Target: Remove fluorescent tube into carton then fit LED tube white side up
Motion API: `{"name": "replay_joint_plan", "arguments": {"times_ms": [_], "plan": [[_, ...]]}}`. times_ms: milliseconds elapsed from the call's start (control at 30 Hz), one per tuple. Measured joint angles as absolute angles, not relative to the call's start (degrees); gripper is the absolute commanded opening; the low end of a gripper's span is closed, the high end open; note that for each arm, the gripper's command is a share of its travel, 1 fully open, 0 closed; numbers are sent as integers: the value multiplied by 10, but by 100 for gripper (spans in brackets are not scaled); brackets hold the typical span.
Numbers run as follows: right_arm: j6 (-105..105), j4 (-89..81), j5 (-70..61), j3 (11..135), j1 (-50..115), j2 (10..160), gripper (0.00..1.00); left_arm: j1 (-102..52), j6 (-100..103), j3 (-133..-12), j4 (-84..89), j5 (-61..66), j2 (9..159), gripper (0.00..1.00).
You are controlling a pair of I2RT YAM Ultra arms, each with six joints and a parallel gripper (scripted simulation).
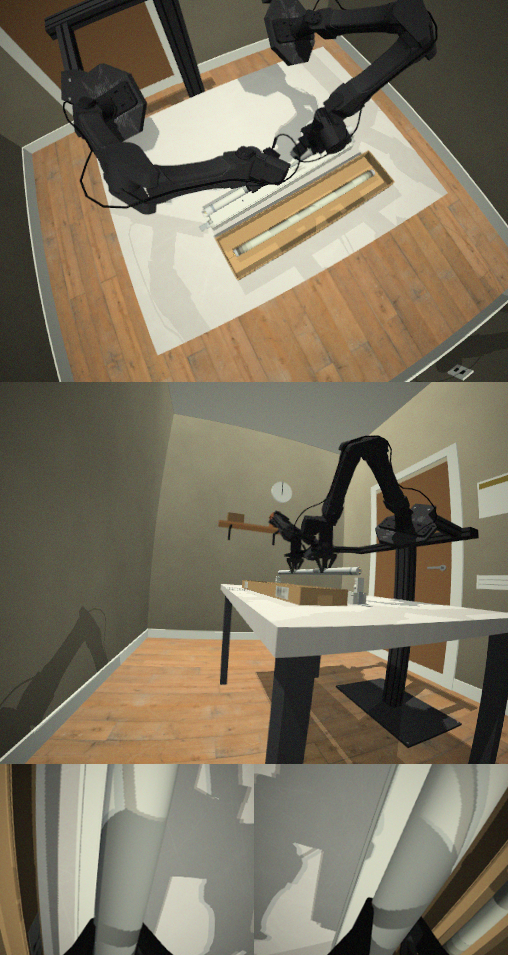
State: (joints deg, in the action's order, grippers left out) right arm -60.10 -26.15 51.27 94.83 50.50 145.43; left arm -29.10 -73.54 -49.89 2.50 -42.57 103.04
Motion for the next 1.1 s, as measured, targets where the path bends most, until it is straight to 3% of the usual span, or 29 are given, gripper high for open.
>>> {"name": "replay_joint_plan", "arguments": {"times_ms": [1100], "plan": [[-602, -271, 512, 965, 503, 1459, 11, -288, -738, -510, 36, -424, 1030, 11]]}}
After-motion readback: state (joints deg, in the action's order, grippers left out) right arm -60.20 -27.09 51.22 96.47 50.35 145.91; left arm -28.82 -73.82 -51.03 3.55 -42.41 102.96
